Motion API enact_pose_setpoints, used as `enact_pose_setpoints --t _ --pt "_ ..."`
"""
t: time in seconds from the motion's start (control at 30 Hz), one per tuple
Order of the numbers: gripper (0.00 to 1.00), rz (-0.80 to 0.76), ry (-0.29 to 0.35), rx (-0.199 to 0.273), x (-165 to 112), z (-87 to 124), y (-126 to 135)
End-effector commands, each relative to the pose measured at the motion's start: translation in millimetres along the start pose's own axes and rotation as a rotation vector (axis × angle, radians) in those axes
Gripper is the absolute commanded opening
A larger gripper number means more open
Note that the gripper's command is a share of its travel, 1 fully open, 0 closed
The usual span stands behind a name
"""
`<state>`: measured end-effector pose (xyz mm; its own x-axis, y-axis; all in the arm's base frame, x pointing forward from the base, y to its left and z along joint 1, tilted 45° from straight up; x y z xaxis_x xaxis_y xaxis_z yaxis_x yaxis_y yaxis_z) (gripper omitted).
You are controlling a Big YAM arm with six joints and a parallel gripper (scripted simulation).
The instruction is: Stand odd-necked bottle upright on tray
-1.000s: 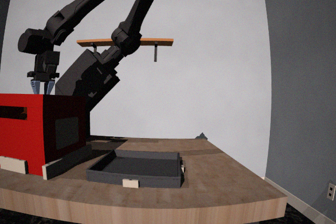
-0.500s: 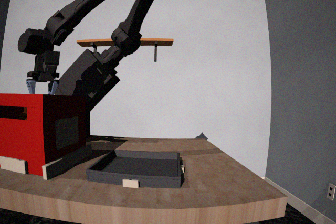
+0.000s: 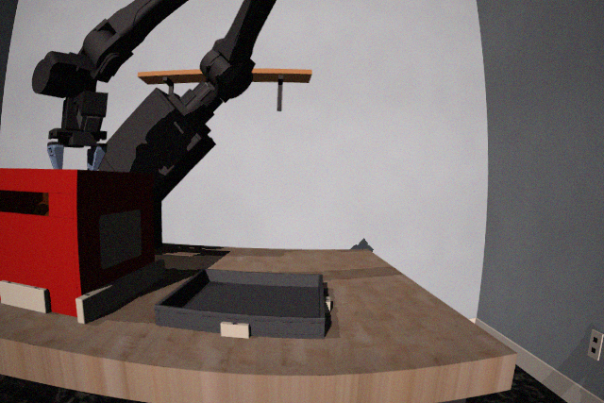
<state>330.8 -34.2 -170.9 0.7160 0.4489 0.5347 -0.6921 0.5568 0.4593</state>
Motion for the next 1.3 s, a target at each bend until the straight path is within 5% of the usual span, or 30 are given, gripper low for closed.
enact_pose_setpoints --t 0.0,0.7,1.27 --pt "0.61 -0.002 0.006 0.012 -4.3 -9.2 2.3" --pt "0.61 -0.006 0.003 0.010 -6.6 -5.5 1.3" --pt "0.61 0.014 -0.011 -0.032 4.1 44.6 -14.4"
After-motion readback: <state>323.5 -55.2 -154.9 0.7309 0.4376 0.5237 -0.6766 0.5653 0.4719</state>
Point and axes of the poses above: the point where the finger pads meet when closed, its own z axis back along the fingers, its own y axis across the jaws, x = y × z, the point moved 3 cm from there along z, back along the fingers, and after that the axes turned 5 degrees about z, right-handed, at the moved point
